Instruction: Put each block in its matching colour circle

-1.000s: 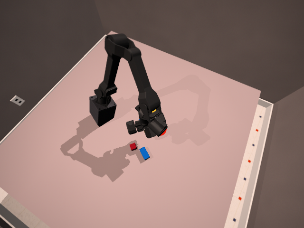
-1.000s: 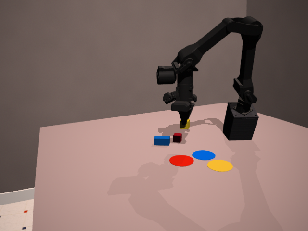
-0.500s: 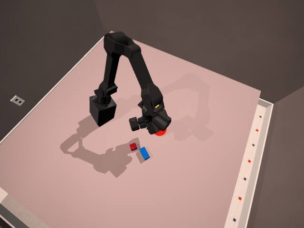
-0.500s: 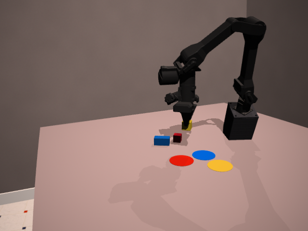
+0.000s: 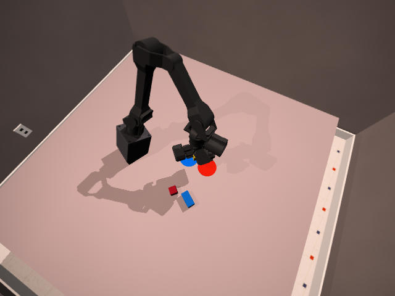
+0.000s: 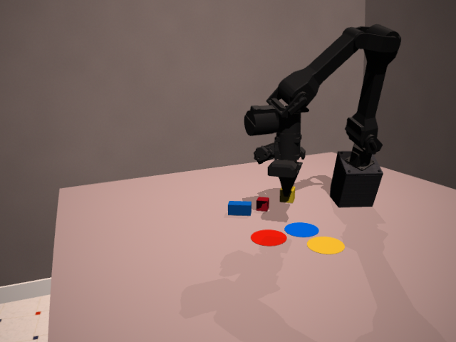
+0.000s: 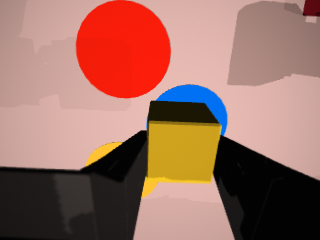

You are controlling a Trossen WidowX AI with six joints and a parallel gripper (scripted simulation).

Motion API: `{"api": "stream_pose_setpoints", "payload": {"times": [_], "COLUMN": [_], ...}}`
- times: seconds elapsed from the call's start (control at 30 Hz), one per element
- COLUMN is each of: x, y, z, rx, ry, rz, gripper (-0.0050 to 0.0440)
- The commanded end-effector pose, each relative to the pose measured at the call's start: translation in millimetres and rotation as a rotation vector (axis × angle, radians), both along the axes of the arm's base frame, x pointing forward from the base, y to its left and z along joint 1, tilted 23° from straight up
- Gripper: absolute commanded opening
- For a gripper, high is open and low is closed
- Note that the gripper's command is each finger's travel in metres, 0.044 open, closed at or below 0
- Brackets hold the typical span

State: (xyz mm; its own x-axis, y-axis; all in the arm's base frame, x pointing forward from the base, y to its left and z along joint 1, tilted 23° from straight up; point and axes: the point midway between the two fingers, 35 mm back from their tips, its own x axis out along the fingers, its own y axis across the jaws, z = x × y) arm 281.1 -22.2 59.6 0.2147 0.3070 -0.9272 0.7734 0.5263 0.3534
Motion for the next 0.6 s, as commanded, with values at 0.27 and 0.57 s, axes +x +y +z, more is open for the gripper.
{"api": "stream_pose_setpoints", "payload": {"times": [0.27,0.57], "x": [-1.6,-5.2], "y": [40.8,63.5], "z": [7.7,9.0], "rx": [-0.012,-0.008], "ry": [-0.023,-0.027], "rz": [-0.005,-0.006], "gripper": [0.0105,0.0105]}}
